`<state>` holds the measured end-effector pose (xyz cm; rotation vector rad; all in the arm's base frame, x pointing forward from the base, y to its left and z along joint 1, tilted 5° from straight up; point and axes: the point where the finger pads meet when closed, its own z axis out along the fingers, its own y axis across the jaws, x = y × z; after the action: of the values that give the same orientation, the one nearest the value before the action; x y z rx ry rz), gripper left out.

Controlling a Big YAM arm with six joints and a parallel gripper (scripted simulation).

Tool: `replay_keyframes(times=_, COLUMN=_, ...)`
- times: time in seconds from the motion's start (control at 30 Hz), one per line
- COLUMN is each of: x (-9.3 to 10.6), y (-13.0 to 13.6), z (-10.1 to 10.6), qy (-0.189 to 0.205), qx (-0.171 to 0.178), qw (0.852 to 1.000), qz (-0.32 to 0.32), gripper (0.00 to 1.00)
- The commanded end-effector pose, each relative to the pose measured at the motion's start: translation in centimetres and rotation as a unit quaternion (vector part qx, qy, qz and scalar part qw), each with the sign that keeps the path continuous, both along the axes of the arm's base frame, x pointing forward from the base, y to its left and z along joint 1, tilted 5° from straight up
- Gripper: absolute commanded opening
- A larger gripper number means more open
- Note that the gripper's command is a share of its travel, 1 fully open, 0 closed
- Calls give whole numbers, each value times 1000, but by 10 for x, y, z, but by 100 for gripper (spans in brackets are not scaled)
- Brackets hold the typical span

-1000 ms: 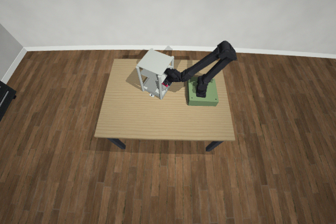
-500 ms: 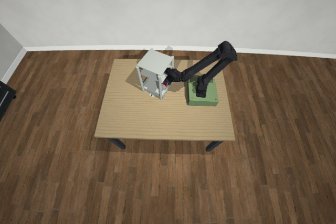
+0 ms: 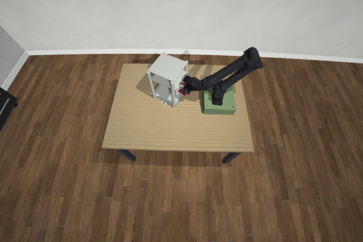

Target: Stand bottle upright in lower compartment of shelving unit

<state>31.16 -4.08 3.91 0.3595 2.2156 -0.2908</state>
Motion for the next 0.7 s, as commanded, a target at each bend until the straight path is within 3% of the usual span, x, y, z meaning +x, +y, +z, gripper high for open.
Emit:
replay_keyframes(times=0.0, x=-3, y=7, z=4, qy=-6, qx=10, qw=1000, qz=-1, gripper=88)
replay_keyframes(times=0.37, x=-31, y=17, z=4, qy=-4, qx=9, qw=1000, qz=-1, gripper=88)
replay_keyframes(times=0.67, x=-34, y=20, z=7, qy=-8, qx=10, qw=1000, qz=0, gripper=88)
